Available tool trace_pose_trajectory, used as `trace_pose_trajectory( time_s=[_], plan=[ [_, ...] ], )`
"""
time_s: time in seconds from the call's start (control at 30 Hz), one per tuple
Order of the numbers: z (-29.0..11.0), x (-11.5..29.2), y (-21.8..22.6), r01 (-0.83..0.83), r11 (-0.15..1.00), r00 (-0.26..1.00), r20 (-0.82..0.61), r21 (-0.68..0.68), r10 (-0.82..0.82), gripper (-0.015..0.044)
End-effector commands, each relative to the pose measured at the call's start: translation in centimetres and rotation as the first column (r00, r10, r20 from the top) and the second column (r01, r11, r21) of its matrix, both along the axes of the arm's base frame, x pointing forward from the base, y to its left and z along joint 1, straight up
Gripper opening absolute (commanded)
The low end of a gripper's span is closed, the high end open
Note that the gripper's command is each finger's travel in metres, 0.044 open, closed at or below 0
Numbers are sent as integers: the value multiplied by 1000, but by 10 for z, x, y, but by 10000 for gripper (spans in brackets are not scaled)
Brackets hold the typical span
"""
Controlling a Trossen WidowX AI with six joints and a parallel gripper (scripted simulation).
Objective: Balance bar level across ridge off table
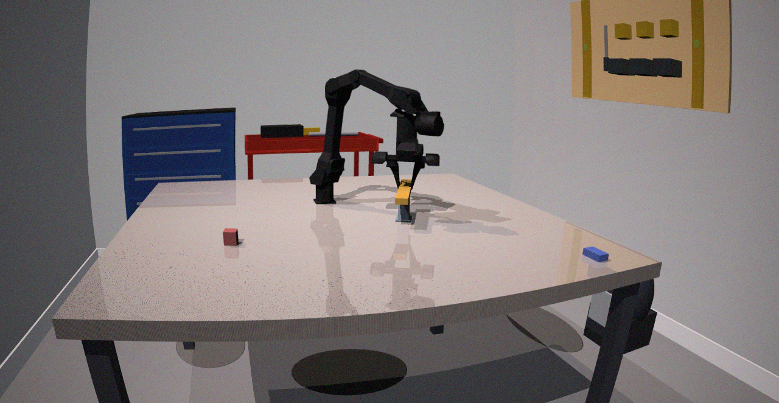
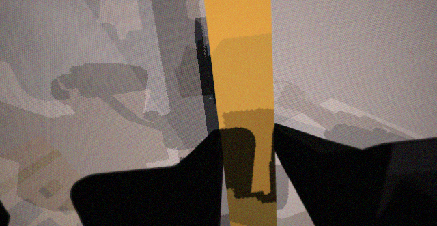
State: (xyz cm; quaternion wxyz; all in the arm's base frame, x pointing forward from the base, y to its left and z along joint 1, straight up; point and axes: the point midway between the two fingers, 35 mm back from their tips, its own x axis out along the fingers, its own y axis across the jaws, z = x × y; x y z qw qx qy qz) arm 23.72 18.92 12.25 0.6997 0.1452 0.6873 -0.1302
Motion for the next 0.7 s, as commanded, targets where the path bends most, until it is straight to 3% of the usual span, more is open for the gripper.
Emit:
trace_pose_trajectory(
  time_s=[0.0,0.67],
  plan=[
    [0,0,0,-1,1000,1000,1,1,1,0],
    [-2,0,0,-1,1000,1000,1,1,1,0]
  ],
)
